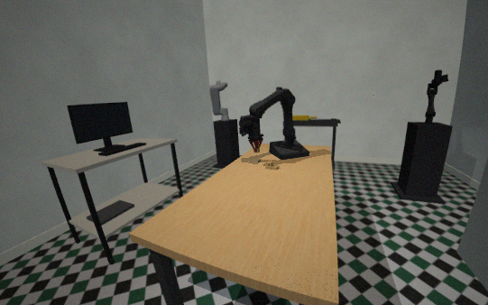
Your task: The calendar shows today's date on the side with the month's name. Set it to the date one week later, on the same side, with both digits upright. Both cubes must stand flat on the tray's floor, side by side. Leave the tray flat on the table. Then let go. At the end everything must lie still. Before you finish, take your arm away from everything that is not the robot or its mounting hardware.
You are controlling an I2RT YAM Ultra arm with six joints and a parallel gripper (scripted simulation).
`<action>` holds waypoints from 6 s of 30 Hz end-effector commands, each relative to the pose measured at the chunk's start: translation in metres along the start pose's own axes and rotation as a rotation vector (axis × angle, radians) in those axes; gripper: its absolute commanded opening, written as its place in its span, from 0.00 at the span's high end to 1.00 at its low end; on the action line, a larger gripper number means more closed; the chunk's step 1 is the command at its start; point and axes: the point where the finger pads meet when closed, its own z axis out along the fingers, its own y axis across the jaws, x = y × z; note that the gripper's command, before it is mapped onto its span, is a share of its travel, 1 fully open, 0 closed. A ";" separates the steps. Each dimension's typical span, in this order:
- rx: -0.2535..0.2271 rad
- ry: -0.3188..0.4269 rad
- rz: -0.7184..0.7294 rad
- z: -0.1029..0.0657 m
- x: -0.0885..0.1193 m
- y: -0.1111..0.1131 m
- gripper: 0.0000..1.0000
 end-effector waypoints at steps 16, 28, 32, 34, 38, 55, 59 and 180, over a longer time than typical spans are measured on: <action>-0.017 -0.004 0.013 -0.016 0.121 0.001 0.74; -0.017 -0.004 0.013 -0.014 0.121 0.001 0.74; -0.017 -0.004 0.013 -0.008 0.121 0.001 0.74; -0.017 -0.004 0.013 -0.003 0.121 0.001 0.74; -0.017 -0.004 0.013 0.003 0.121 0.001 0.74; -0.017 -0.004 0.013 0.046 0.121 0.002 0.74; -0.017 -0.004 0.013 0.050 0.121 0.002 0.74; -0.017 -0.004 0.013 0.050 0.119 0.004 0.74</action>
